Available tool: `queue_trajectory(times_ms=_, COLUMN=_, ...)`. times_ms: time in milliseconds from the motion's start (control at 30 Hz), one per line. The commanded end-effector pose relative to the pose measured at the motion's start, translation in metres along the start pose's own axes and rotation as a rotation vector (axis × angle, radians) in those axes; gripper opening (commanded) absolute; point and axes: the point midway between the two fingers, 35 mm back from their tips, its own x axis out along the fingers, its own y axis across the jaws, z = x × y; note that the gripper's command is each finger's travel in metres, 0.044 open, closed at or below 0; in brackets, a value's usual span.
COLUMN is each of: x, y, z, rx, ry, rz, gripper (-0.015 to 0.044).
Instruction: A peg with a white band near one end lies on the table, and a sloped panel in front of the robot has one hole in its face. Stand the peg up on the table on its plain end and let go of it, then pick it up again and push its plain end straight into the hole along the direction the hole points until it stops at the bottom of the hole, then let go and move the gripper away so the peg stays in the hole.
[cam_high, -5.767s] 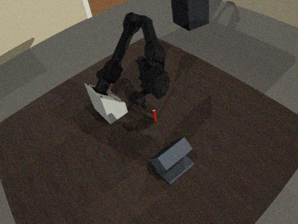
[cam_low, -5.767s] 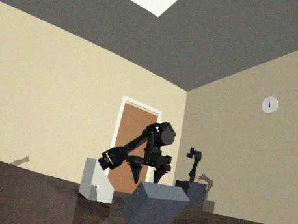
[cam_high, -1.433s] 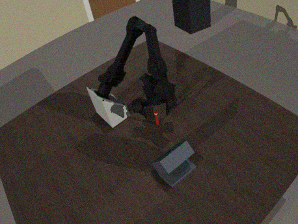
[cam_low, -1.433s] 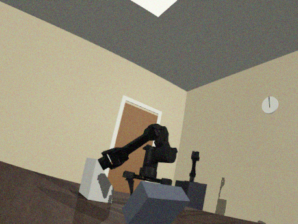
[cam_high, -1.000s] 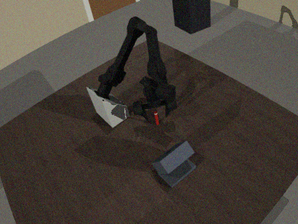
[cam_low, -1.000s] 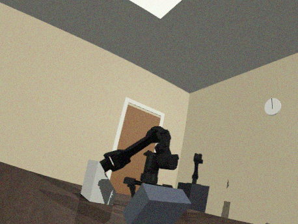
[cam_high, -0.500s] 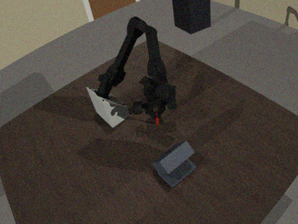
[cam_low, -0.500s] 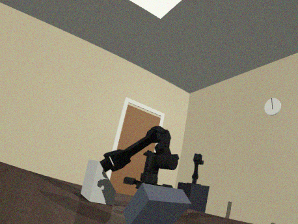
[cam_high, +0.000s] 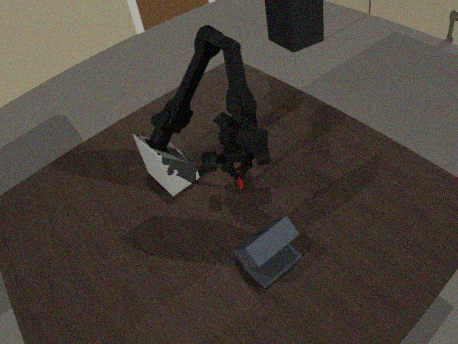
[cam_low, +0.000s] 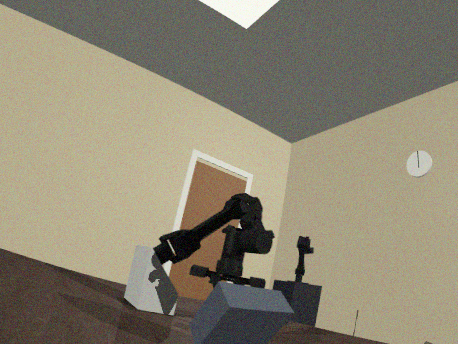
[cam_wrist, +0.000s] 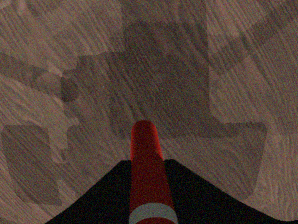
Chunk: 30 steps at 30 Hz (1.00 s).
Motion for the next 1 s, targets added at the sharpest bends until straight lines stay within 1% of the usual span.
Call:
queue_trajectory(times_ms=0, x=-0.015, y=-0.003, z=-0.003, rx=-0.01, ry=0.01, rz=-0.005, gripper=0.0)
queue_trajectory(times_ms=467, x=-0.062, y=0.003, z=-0.003, rx=-0.004, ry=0.007, rz=-0.007, gripper=0.0)
queue_trajectory(times_ms=967, x=-0.06, y=0.007, z=-0.018, rx=-0.044, ry=0.066, rz=-0.038, gripper=0.0)
